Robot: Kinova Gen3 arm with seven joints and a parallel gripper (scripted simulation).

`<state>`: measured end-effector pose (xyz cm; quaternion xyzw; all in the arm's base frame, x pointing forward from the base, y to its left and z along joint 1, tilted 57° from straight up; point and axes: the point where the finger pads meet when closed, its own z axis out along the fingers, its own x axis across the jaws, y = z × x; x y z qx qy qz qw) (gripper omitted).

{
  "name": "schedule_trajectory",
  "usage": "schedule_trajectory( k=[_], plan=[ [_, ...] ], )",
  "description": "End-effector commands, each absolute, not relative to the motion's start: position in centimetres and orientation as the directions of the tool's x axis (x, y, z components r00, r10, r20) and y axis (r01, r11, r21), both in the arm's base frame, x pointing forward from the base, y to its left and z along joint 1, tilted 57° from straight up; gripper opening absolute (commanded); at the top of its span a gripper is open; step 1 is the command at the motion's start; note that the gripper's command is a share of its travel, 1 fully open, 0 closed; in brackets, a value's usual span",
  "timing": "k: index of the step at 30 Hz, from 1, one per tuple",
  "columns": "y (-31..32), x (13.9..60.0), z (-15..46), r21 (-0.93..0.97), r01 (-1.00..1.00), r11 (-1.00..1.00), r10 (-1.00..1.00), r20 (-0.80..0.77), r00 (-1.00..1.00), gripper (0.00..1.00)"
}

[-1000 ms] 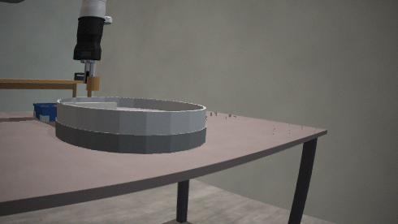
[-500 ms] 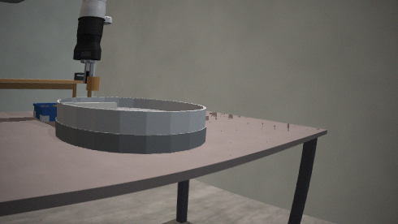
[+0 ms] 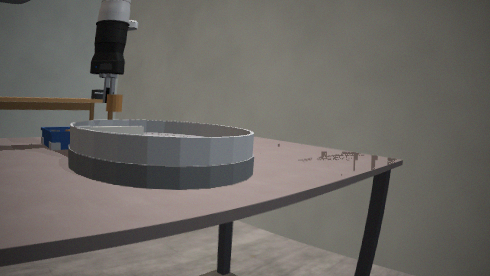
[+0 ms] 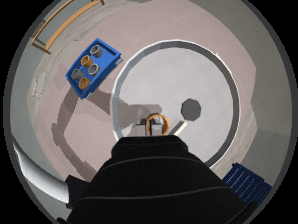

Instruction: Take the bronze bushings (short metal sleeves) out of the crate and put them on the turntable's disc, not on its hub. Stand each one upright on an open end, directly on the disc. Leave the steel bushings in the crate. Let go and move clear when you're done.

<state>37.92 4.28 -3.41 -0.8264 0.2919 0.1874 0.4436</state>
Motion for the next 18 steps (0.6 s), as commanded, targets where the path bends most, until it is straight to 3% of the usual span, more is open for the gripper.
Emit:
schedule_trajectory(
  k=[1,18],
  plan=[
    [4.2,37.7,-3.2,-0.628,-0.643,-0.439,-0.311,-0.565,0.764,0.0],
    [6.1,37.4,-4.5,-0.627,-0.644,-0.438,-0.311,-0.567,0.763,0.0]
  ],
)
